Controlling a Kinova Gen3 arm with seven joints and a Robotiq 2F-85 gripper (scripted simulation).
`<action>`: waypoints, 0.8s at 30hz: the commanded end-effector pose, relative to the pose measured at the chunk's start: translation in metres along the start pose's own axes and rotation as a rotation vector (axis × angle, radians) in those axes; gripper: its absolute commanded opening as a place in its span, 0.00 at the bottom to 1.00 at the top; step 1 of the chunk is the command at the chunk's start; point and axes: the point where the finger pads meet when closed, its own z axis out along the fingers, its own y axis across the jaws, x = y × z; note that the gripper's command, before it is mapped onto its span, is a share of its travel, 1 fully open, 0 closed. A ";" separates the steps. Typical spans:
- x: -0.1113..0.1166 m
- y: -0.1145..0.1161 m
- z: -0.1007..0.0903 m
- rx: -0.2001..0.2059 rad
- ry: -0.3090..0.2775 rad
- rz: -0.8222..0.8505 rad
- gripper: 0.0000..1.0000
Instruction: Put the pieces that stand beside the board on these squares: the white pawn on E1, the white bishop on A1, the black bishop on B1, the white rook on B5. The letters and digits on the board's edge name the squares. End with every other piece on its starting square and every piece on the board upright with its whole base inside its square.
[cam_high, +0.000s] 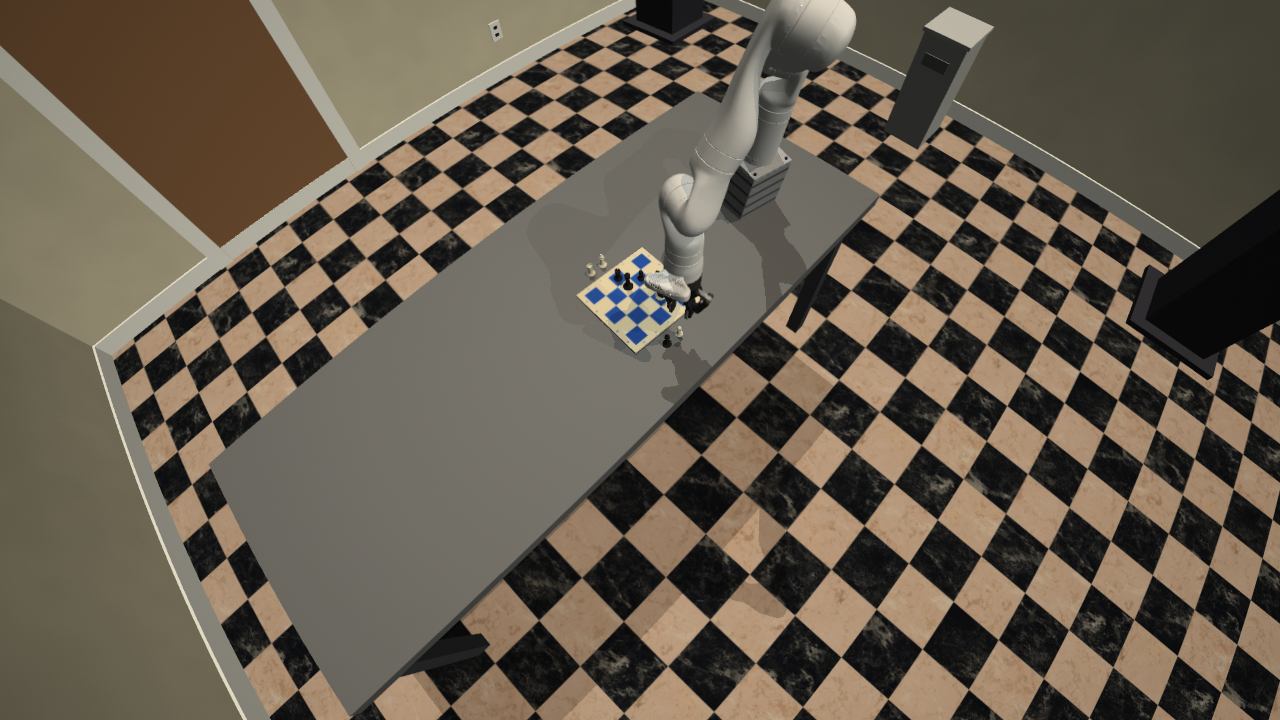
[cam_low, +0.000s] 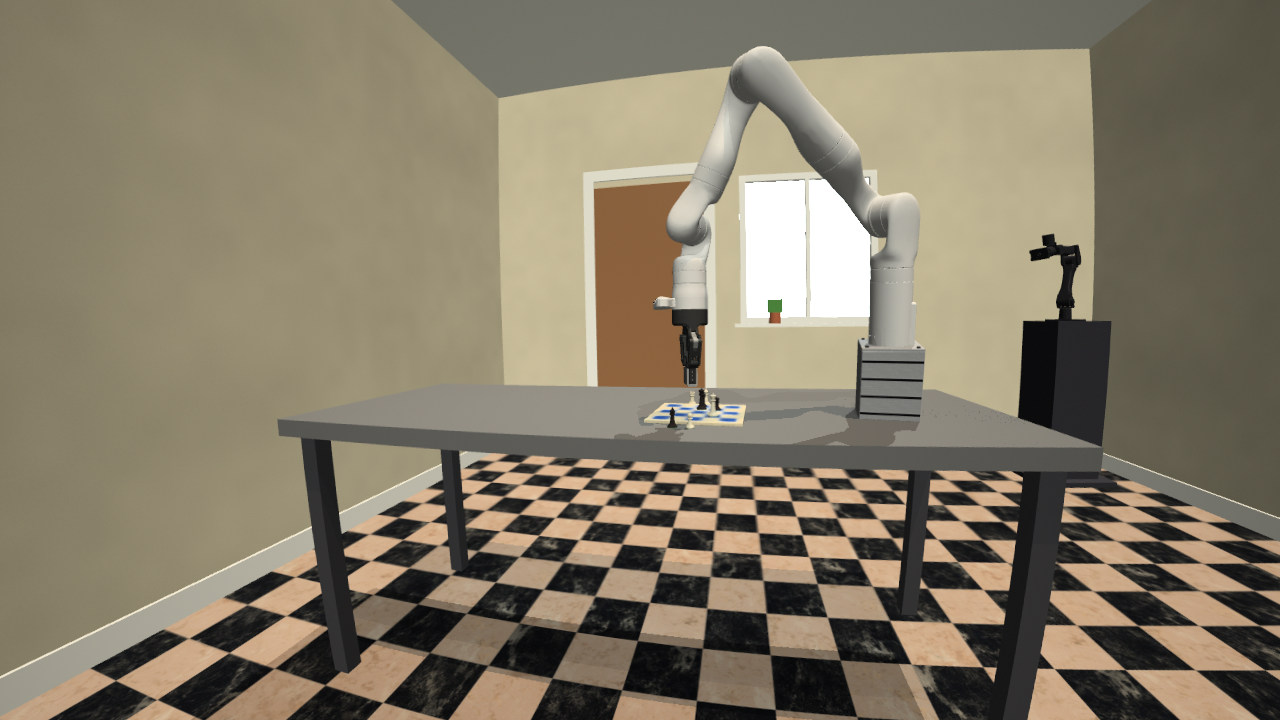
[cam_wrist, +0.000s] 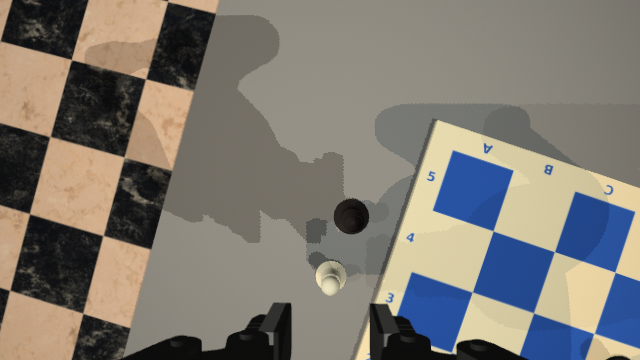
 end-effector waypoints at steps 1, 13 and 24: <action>0.001 0.000 -0.001 0.000 0.002 0.000 0.34; 0.001 0.000 0.002 0.000 0.001 0.001 0.34; 0.001 0.000 0.010 0.000 0.000 0.001 0.34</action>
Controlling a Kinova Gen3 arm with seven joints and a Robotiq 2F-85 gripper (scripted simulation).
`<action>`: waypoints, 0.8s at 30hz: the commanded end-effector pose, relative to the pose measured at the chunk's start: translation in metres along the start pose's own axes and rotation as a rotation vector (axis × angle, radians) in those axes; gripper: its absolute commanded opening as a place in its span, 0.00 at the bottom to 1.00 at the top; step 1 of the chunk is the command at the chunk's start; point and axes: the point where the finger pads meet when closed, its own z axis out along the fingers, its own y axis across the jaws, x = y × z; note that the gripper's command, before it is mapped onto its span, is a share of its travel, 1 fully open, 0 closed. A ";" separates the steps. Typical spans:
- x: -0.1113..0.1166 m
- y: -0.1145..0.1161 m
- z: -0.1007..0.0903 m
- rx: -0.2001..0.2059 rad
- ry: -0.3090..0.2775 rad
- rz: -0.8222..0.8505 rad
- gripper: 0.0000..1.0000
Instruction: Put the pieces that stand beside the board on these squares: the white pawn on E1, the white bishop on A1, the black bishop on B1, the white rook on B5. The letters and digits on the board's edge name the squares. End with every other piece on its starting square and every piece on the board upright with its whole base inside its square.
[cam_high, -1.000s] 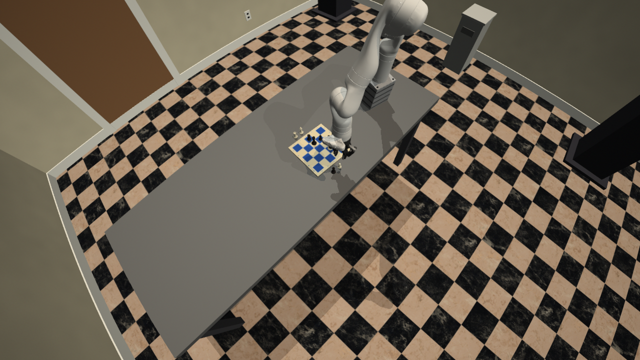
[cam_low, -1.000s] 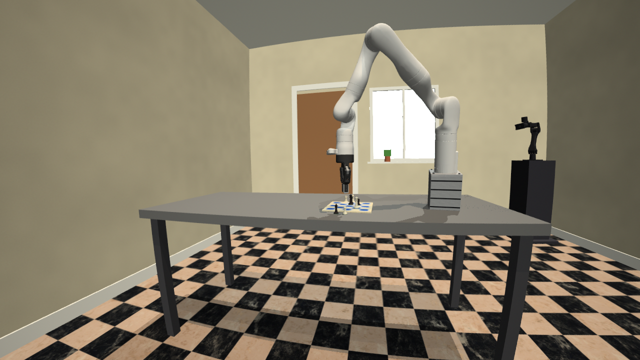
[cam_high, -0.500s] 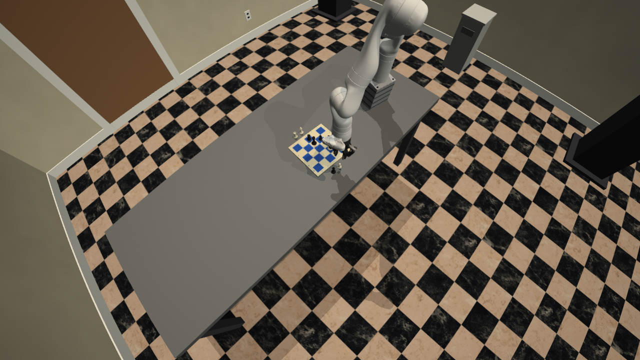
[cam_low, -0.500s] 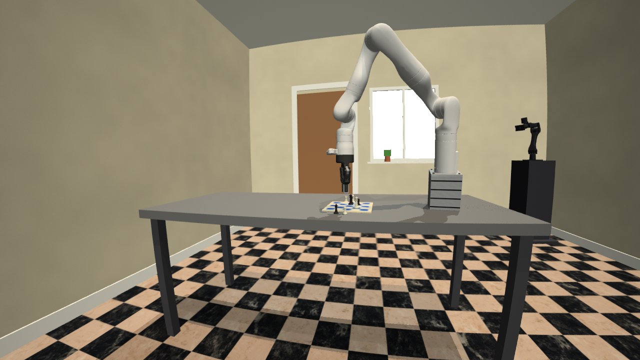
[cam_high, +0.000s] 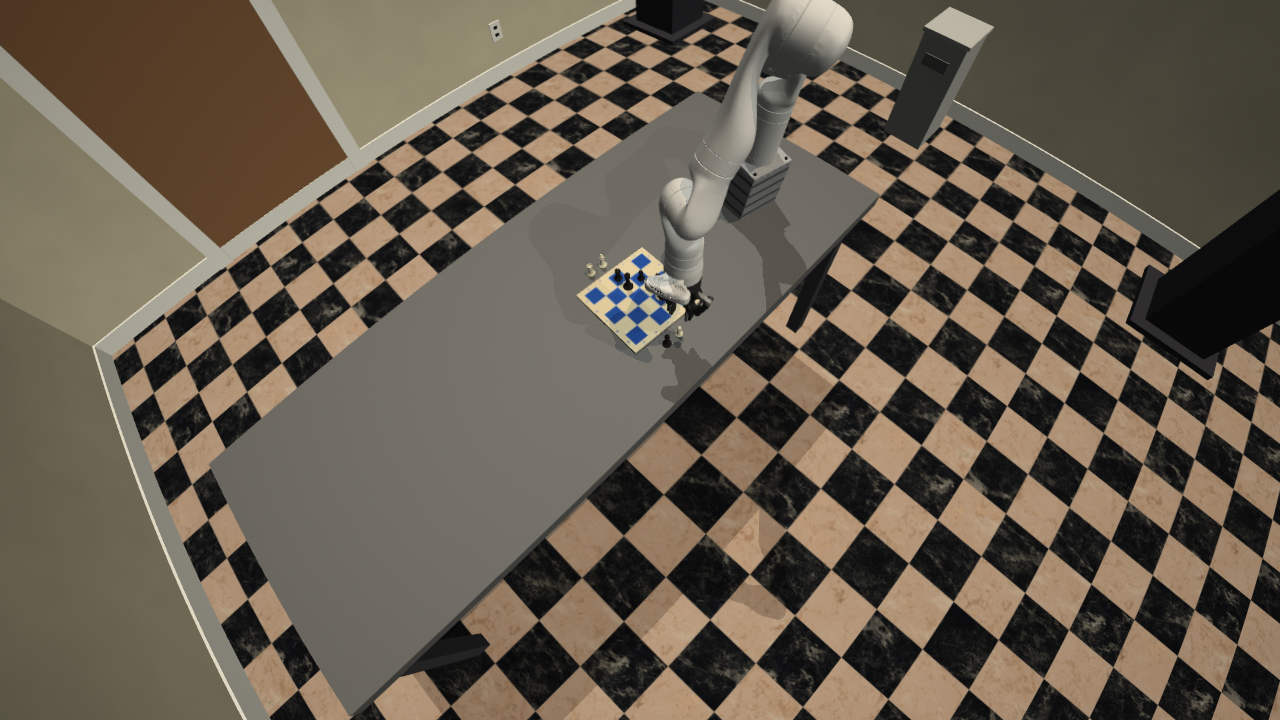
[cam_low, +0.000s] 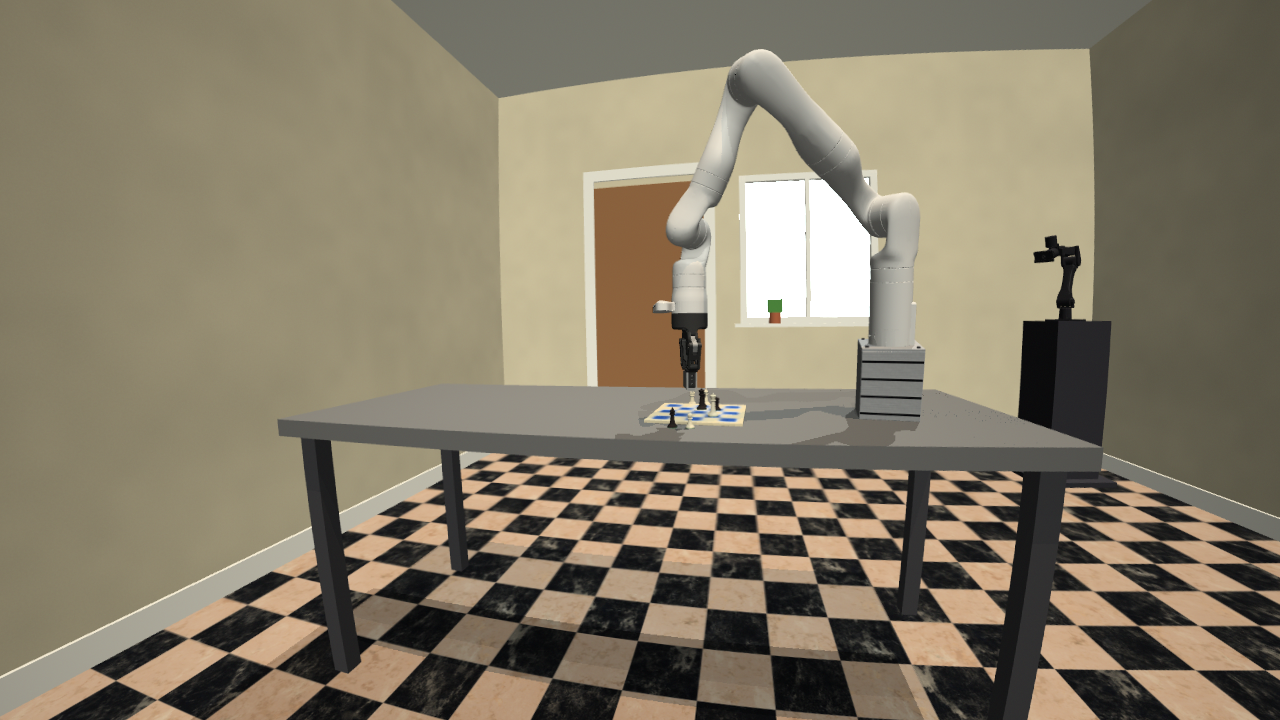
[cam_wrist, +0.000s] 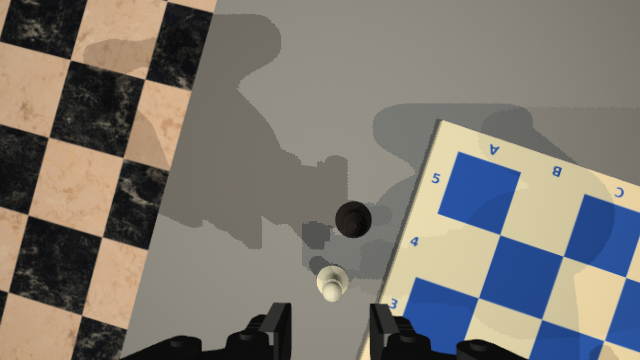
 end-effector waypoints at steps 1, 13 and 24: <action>0.000 0.001 0.003 0.000 -0.001 0.001 0.34; 0.000 0.000 0.020 0.000 -0.001 0.001 0.34; 0.000 0.000 0.034 0.000 -0.001 0.001 0.34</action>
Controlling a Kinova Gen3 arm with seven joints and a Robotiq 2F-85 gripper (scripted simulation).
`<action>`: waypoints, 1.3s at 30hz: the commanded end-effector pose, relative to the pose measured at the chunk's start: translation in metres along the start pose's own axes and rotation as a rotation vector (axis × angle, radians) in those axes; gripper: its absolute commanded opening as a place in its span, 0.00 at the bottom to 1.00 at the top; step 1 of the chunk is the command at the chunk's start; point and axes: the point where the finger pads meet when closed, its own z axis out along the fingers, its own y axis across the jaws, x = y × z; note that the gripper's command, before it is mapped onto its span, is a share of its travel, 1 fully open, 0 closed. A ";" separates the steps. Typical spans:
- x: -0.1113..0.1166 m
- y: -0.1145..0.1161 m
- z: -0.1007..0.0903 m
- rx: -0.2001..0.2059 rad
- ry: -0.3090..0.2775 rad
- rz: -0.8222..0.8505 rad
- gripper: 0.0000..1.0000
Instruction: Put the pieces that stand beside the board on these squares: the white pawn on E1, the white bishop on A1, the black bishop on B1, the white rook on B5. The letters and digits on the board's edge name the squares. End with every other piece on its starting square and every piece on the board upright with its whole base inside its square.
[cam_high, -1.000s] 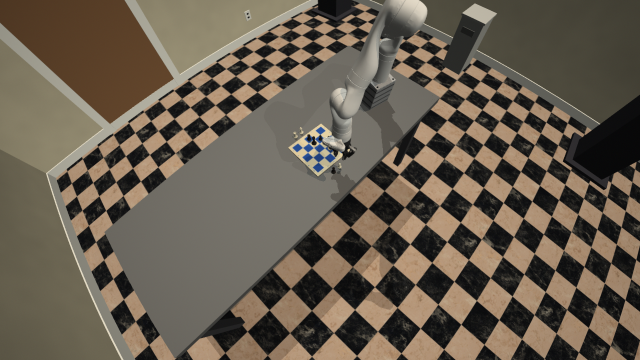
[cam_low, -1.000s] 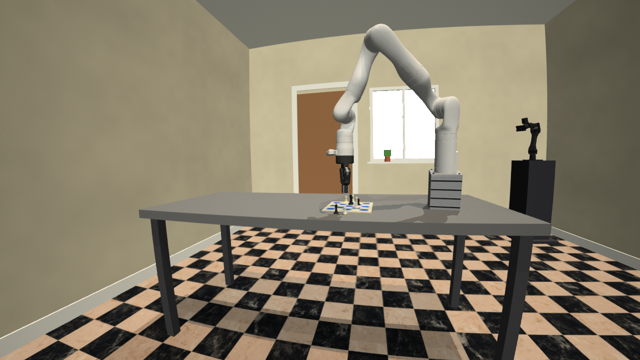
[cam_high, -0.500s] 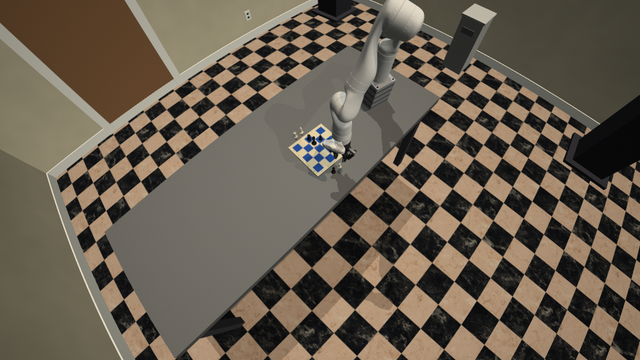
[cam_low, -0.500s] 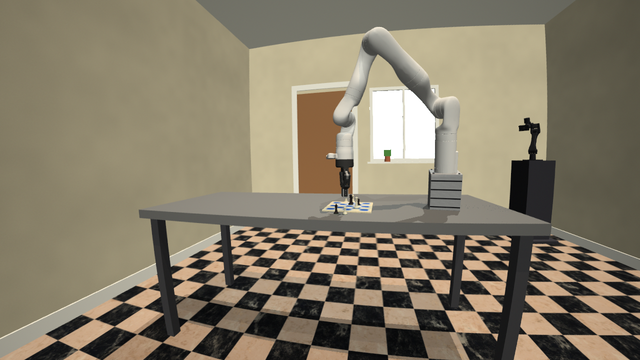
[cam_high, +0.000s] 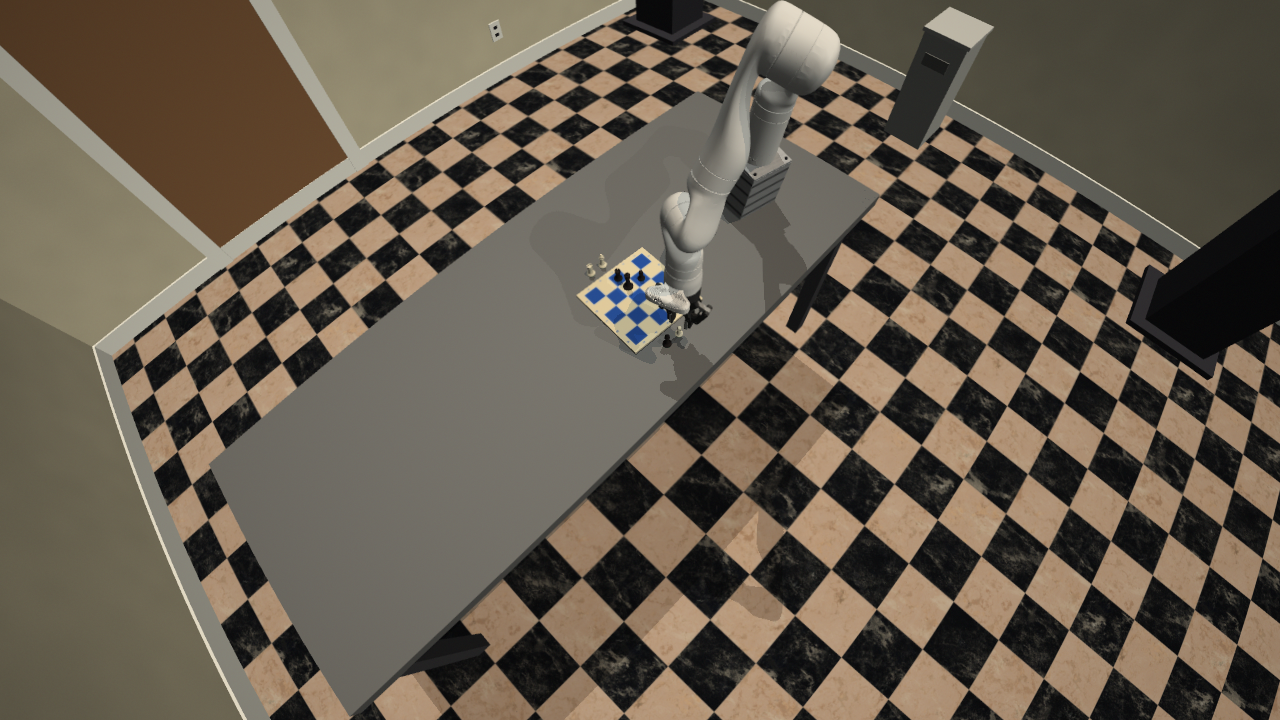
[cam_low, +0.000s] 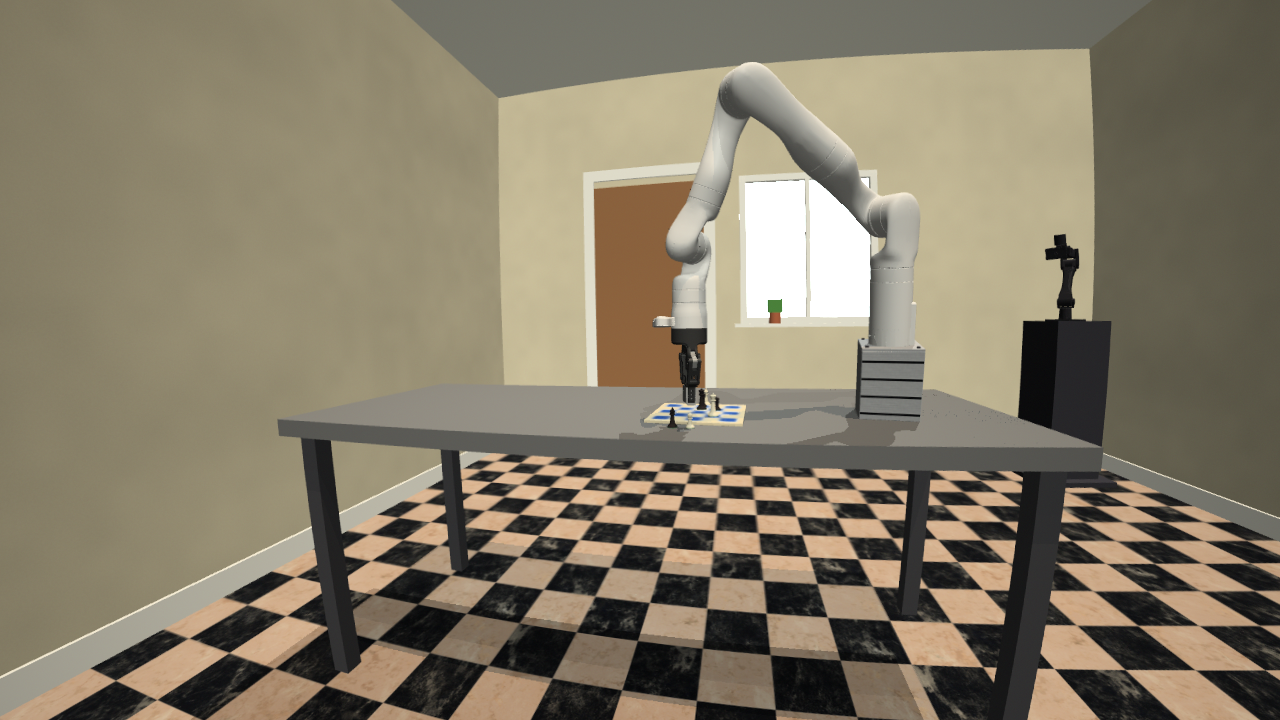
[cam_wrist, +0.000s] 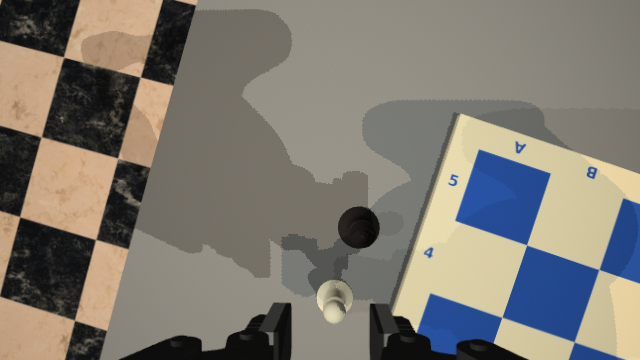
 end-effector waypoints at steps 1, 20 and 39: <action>-0.001 0.002 0.005 -0.001 -0.004 0.002 0.34; -0.001 0.001 0.012 -0.001 -0.004 0.002 0.34; -0.001 0.001 0.012 -0.001 -0.004 0.002 0.34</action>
